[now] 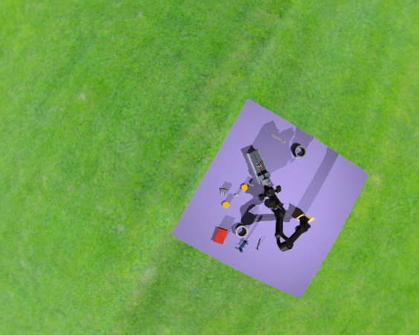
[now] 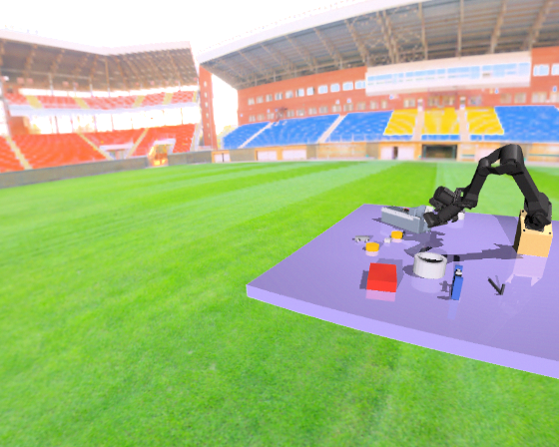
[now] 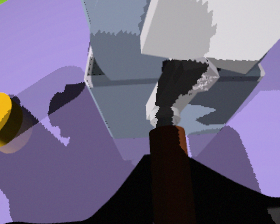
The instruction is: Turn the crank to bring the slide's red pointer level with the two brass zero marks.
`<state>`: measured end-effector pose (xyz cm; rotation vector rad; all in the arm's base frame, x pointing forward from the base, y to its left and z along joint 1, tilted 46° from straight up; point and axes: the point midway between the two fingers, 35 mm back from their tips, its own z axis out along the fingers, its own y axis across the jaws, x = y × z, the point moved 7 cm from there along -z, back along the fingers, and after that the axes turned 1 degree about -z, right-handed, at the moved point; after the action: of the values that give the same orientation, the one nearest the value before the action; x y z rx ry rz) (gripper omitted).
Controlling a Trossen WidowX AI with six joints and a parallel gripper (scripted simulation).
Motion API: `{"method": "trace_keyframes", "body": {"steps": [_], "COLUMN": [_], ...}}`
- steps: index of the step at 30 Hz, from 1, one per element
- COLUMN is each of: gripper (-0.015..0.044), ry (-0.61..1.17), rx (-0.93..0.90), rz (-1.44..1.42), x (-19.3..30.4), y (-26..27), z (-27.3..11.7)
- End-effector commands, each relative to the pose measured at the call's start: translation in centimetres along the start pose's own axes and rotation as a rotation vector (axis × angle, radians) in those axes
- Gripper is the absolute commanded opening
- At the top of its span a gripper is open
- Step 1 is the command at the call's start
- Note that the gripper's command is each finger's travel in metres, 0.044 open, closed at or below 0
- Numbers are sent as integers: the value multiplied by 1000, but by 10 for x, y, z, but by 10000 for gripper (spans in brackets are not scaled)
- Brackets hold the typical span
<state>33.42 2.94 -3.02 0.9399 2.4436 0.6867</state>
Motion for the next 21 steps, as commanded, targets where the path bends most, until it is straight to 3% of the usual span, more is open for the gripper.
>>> {"method": "trace_keyframes", "body": {"steps": [1, 21], "gripper": [0, 0], "ry": [5, 5], "rx": [23, 23], "rz": [8, 8], "x": [2, 2], "y": [-7, -9], "z": [2, 2]}}
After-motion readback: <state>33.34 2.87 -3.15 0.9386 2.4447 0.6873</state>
